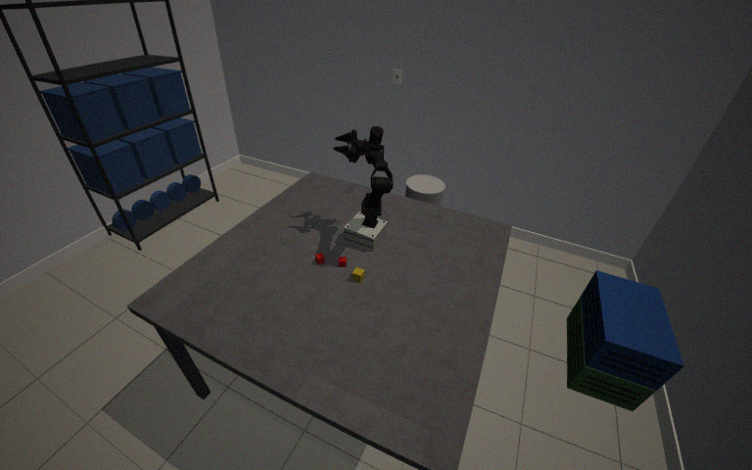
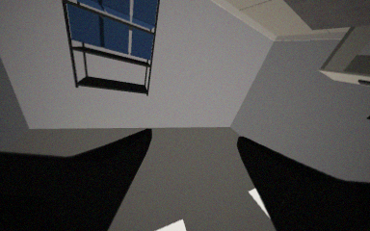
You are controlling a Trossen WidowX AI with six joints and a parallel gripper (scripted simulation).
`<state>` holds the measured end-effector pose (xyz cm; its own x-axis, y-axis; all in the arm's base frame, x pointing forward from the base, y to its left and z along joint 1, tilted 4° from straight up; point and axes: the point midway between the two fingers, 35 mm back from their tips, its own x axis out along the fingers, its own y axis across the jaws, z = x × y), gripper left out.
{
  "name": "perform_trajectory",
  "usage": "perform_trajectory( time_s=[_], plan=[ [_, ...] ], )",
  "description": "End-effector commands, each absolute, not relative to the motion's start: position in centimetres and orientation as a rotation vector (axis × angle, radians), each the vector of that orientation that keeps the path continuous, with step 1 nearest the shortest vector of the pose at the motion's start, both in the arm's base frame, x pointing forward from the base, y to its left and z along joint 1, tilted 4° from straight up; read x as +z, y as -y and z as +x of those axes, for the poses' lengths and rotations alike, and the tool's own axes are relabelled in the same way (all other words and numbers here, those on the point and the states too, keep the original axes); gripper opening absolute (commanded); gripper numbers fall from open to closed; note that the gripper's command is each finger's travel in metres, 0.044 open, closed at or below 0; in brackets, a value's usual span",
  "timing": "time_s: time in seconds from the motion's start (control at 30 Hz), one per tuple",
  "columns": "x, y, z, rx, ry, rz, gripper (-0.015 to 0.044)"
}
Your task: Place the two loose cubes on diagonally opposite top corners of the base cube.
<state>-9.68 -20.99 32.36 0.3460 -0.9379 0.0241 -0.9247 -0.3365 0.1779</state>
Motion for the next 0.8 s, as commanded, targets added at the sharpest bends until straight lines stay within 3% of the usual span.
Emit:
perform_trajectory(
  time_s=[0.0,0.13,0.77],
  plan=[
    [32.4,21.1,-9.6,-0.114,1.709,2.45,0.0374],
    [32.3,22.5,-9.0,0.075,1.761,2.613,0.0269],
    [29.1,29.6,-1.6,1.218,1.98,3.54,0.0265]
  ],
)
